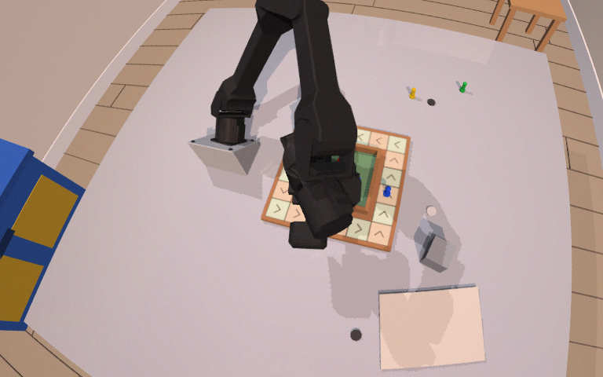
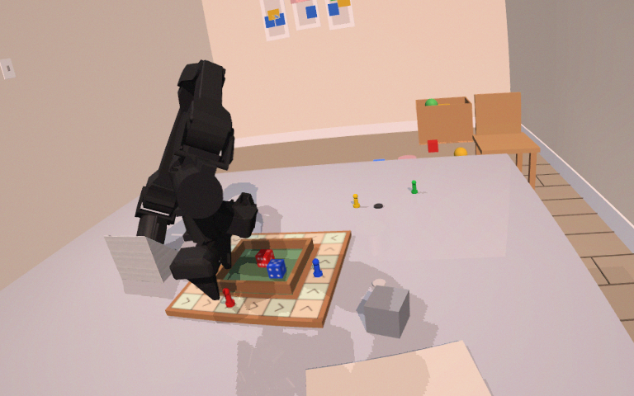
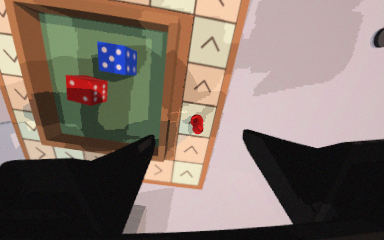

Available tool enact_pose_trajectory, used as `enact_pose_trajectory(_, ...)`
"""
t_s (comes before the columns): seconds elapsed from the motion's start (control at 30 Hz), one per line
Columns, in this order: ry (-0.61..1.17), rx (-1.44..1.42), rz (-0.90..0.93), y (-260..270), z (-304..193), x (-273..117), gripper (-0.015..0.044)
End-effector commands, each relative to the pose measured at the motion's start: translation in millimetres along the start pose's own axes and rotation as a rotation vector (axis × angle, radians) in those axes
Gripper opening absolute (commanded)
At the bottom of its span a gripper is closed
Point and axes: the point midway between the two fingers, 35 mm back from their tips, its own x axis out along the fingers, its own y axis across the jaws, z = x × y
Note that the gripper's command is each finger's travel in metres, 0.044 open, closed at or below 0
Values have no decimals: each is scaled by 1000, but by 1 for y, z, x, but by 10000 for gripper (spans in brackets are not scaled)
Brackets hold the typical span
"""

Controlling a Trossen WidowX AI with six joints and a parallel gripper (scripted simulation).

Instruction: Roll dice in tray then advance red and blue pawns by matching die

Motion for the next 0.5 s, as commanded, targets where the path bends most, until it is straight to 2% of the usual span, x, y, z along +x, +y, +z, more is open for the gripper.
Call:
enact_pose_trajectory(0.0, 0, -6, -5, 0, 0, -14, 440)
enact_pose_trajectory(0.03, 0, -6, -5, 0, 0, -14, 440)
enact_pose_trajectory(0.1, 0, -33, -8, 1, 10, -16, 387)
enact_pose_trajectory(0.33, -3, -323, -12, 37, 114, -23, 204)
enact_pose_trajectory(0.47, -6, -437, -2, 60, 151, -21, 200)
